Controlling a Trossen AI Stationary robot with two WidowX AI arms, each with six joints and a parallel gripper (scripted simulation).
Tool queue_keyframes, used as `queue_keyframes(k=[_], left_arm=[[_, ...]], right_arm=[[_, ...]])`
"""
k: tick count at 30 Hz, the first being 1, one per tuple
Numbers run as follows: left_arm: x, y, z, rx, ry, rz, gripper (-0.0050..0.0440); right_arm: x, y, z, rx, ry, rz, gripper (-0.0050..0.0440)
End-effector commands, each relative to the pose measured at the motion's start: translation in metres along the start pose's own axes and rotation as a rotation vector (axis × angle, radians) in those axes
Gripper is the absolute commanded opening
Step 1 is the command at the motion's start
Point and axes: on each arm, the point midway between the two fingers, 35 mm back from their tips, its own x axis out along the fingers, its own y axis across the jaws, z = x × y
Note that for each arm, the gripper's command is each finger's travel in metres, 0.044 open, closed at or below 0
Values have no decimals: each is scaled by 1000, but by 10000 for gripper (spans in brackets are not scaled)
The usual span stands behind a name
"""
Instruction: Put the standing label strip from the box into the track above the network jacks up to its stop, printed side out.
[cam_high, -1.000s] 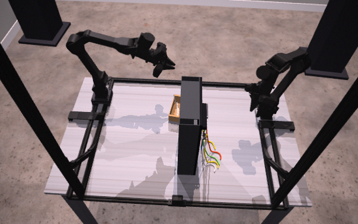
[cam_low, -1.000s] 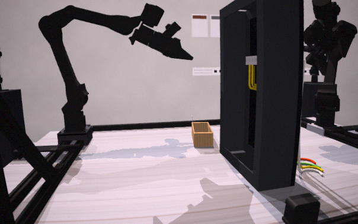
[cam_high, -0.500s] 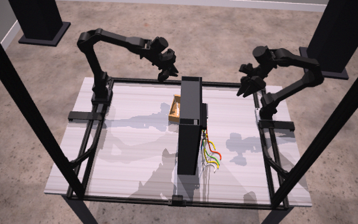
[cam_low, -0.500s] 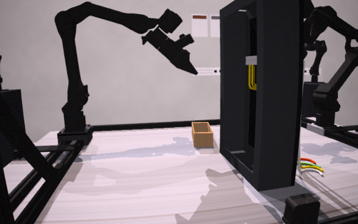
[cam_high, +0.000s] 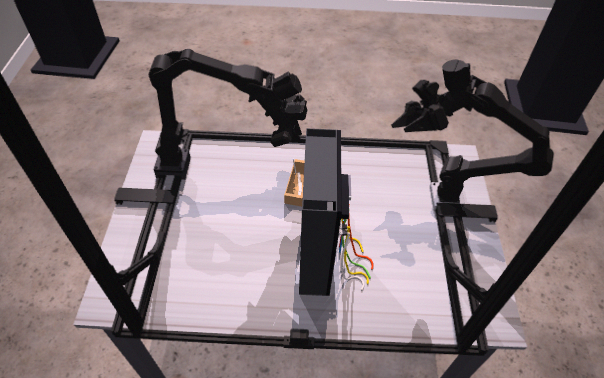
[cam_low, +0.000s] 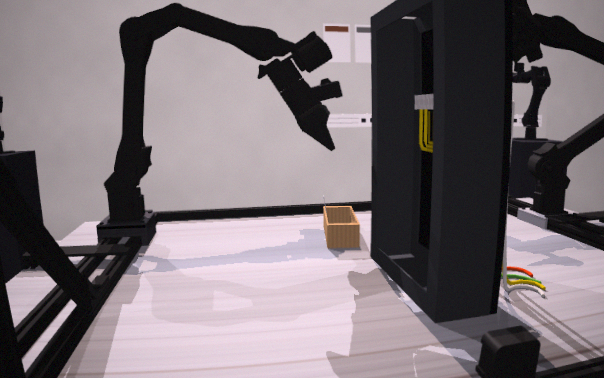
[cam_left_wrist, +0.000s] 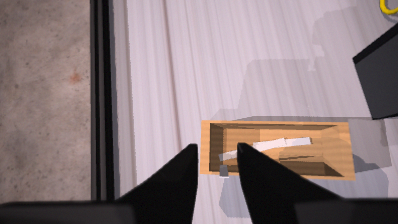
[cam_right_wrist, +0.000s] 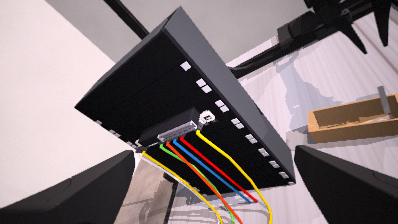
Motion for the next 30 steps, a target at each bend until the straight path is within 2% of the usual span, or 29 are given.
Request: queue_keyframes(k=[1,12,14,23,30], left_arm=[[2,0,5,8,38,-9,100],[26,-3,-12,23,223,-40,100],[26,-3,-12,23,223,-40,100],[38,-5,-23,29,326,-58,100],[42,-6,-27,31,368,-66,100]], right_arm=[[-13,-8,14,-73,-95,-7,440],[-48,-19,40,-321,-303,-142,440],[-48,-19,40,-321,-303,-142,440],[-65,-23,46,-479,-375,-250,440],[-72,-23,48,-545,-393,-300,440]])
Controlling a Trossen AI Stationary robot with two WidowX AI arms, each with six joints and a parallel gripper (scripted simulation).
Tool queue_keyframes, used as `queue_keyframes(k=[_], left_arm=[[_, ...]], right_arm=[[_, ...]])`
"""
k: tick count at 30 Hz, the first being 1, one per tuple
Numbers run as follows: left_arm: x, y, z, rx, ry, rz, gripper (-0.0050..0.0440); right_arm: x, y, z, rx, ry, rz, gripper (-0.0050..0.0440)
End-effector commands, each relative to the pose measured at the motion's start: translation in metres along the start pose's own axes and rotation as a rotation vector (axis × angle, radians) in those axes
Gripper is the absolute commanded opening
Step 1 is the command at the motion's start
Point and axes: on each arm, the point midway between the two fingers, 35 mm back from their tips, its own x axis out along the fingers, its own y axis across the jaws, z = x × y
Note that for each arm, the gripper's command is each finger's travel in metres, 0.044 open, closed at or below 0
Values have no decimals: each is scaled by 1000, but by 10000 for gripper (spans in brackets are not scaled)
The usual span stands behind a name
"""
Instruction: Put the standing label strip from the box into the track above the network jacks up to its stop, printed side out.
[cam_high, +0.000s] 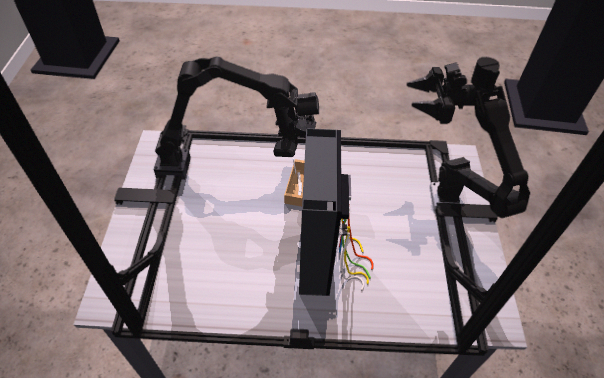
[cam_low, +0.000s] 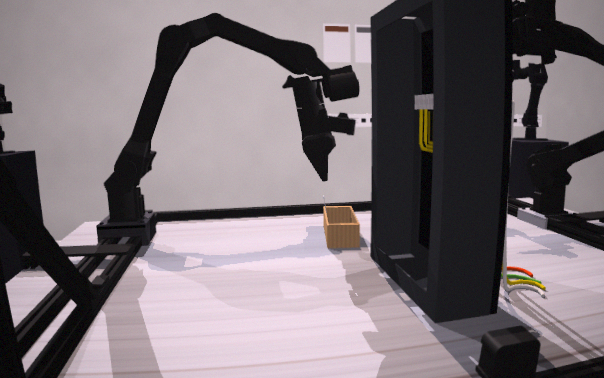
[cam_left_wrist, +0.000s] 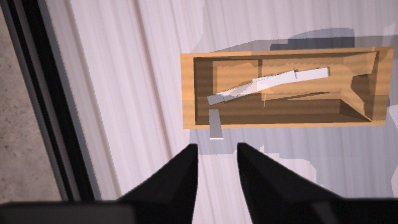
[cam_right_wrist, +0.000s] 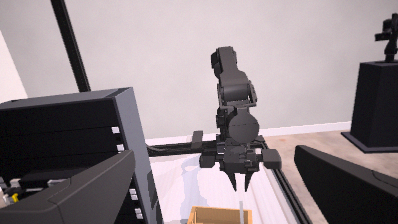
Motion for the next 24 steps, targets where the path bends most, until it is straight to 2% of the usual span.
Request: queue_keyframes(k=[1,20,24], left_arm=[[-8,-1,6,7,-17,0,100],[-6,-1,3,8,10,-5,100],[11,-2,-3,7,33,-9,100]], right_arm=[[-3,-1,0,-30,-8,-4,440],[-6,-4,2,-81,-17,-34,440],[-6,-3,4,-82,-17,-35,440]])
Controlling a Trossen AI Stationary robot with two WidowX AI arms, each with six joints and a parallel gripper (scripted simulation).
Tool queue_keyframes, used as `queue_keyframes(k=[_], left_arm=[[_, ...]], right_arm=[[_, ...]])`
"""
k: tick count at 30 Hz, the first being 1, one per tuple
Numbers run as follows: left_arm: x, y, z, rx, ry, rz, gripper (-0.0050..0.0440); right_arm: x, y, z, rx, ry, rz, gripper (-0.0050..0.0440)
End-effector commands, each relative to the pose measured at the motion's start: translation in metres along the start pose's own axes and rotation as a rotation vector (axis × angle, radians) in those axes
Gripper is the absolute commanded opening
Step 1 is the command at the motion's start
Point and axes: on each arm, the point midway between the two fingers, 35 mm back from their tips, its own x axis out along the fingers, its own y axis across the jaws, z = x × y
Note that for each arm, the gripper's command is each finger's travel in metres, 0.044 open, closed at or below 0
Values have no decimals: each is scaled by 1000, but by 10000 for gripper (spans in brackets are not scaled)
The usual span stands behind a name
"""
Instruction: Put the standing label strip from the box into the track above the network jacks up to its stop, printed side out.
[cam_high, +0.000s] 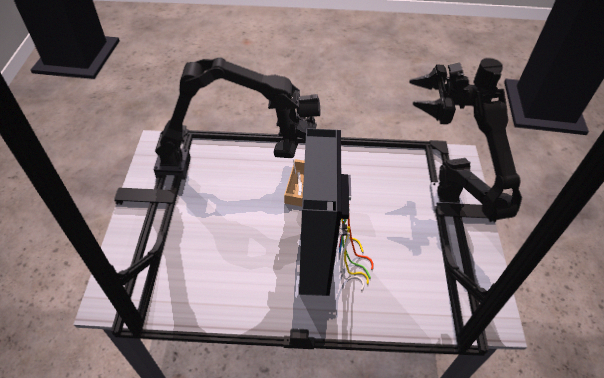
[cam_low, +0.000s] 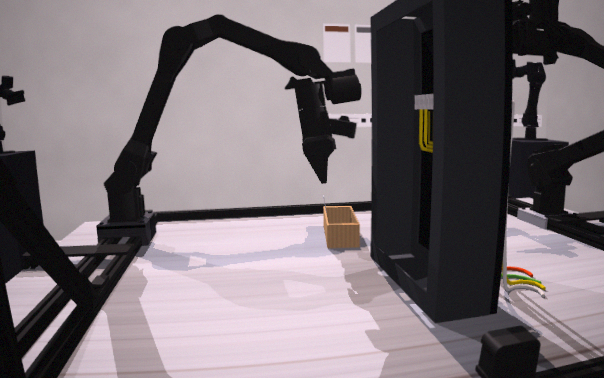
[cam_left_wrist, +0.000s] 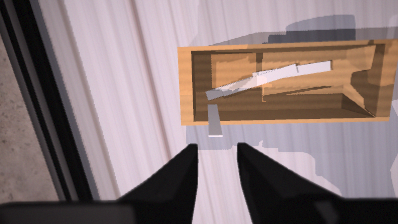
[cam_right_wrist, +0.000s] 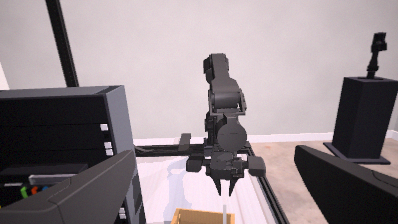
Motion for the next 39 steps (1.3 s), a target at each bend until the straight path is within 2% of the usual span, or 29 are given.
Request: queue_keyframes(k=[1,6,8,9,12,13,14,24,26,29,39], left_arm=[[12,-1,-1,5,-1,-3,100],[32,-1,-5,5,-1,-3,100],[30,-1,-4,5,-5,-2,100],[14,0,4,6,-48,6,100],[12,1,5,5,-54,7,100],[12,1,5,5,-52,7,100],[22,0,0,4,-24,2,100],[38,0,-1,3,-15,0,100],[41,0,-3,2,-6,-1,55],[34,0,0,3,-25,3,55],[34,0,0,3,-25,3,55]], right_arm=[[0,1,2,-8,-1,1,440],[0,1,2,-8,-1,1,440],[0,1,2,-8,-1,1,440],[0,1,2,-8,-1,1,440],[0,1,2,-8,-1,1,440],[0,1,2,-8,-1,1,440],[0,1,2,-8,-1,1,440],[0,1,2,-8,-1,1,440],[0,1,2,-8,-1,1,440],[0,1,2,-8,-1,1,440],[0,1,2,-8,-1,1,440]])
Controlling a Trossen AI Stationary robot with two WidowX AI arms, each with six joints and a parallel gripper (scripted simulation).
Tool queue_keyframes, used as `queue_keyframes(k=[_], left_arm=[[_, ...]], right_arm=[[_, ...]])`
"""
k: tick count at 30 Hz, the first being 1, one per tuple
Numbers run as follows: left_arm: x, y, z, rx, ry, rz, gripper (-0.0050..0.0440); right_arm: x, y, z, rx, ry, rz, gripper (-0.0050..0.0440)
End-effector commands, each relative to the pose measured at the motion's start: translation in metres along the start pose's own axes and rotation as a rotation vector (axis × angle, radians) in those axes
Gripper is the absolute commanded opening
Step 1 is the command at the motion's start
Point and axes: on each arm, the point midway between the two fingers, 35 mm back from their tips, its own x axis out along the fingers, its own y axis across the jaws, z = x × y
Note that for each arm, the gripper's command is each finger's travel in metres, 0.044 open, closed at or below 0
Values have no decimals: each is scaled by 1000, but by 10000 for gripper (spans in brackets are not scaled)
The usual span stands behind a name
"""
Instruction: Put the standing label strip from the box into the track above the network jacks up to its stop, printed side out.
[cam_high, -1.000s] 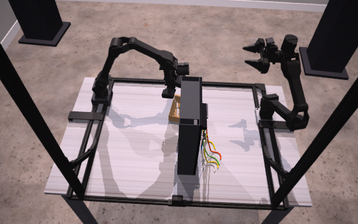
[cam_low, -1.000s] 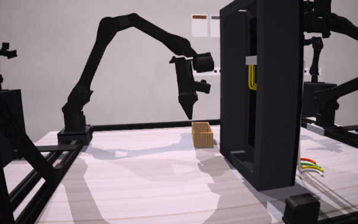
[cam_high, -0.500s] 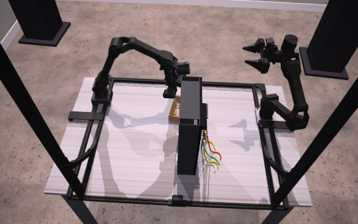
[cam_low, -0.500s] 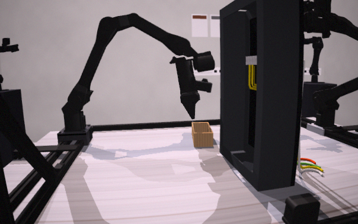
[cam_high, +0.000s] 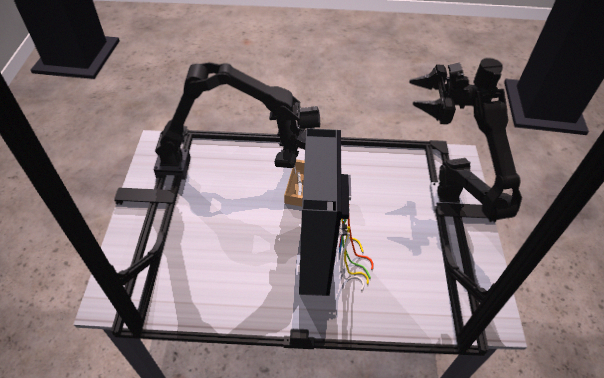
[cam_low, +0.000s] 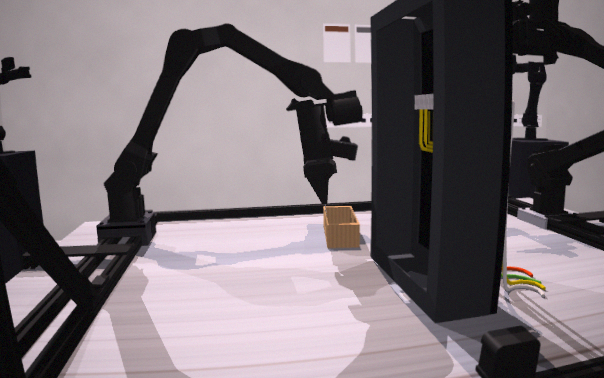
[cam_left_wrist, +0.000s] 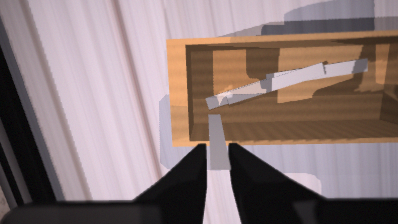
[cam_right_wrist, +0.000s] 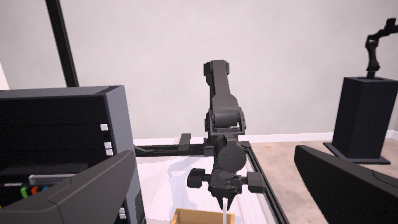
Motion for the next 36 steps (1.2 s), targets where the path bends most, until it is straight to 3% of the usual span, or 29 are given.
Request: queue_keyframes(k=[1,12,29,36], left_arm=[[-10,0,5,2,-30,4,55],[-10,0,5,2,-30,4,2],[-10,0,5,2,-30,4,-20],[-41,1,9,1,-55,7,-50]], right_arm=[[0,1,2,-8,-1,1,440],[0,1,2,-8,-1,1,440],[0,1,2,-8,-1,1,440],[0,1,2,-8,-1,1,440]])
